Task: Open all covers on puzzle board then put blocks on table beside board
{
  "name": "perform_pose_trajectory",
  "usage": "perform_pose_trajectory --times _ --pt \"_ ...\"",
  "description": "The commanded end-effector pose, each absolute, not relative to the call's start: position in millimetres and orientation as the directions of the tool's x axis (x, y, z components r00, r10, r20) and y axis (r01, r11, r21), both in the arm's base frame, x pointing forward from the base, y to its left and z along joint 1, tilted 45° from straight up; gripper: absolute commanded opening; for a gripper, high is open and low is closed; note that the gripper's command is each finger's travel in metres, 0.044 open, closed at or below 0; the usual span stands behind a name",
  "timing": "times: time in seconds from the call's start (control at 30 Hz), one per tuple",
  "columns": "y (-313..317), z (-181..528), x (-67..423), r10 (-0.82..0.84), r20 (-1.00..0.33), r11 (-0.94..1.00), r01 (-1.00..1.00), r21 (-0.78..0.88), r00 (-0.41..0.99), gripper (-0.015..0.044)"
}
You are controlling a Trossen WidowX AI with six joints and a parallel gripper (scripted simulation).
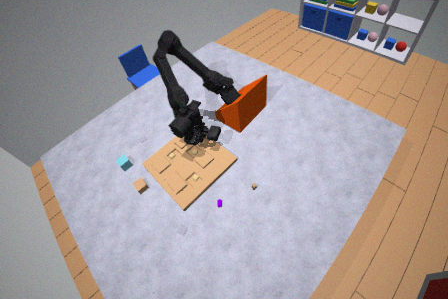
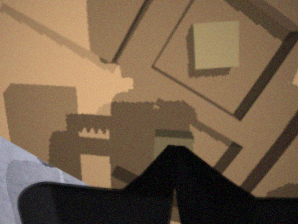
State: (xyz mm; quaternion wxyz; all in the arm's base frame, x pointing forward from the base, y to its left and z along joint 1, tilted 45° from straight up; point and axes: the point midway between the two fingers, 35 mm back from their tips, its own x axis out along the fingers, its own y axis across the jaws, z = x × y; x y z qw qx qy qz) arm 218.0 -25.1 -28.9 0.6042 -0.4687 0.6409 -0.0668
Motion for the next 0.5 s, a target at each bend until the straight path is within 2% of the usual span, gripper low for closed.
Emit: perform_pose_trajectory --times 0.0,0.47 --pt "-26.2 -30.0 216.3 -0.684 -0.710 0.548 -0.525 -0.651 0.167 0.0000" --pt "-31.2 -30.7 216.9 -0.684 -0.710 0.548 -0.525 -0.651 0.167 0.0000"
